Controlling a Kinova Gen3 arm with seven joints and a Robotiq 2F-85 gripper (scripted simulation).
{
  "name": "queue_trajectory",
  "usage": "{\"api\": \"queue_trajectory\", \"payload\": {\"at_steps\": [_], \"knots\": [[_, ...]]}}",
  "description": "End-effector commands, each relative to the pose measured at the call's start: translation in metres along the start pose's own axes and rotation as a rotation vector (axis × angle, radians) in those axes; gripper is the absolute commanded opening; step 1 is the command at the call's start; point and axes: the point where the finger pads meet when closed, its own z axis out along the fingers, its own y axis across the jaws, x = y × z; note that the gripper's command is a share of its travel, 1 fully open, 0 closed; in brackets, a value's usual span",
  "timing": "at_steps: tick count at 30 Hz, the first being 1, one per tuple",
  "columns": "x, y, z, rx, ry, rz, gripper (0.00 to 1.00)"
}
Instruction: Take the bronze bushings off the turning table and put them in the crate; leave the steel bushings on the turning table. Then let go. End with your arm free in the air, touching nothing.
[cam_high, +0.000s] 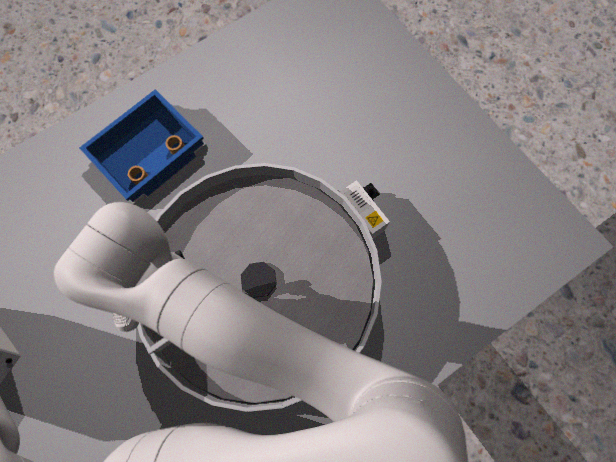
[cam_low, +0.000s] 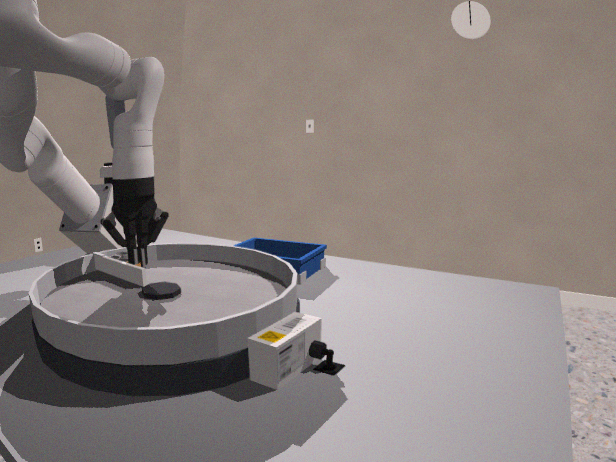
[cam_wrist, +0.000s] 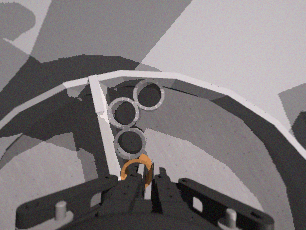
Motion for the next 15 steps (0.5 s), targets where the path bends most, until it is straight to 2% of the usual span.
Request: {"api": "queue_trajectory", "payload": {"at_steps": [1,15], "knots": [[-0.0002,0.0015,-0.0004,0.000,-0.001,0.000,0.00],[-0.0002,0.0033,-0.0004,0.002,-0.001,0.000,0.00]]}}
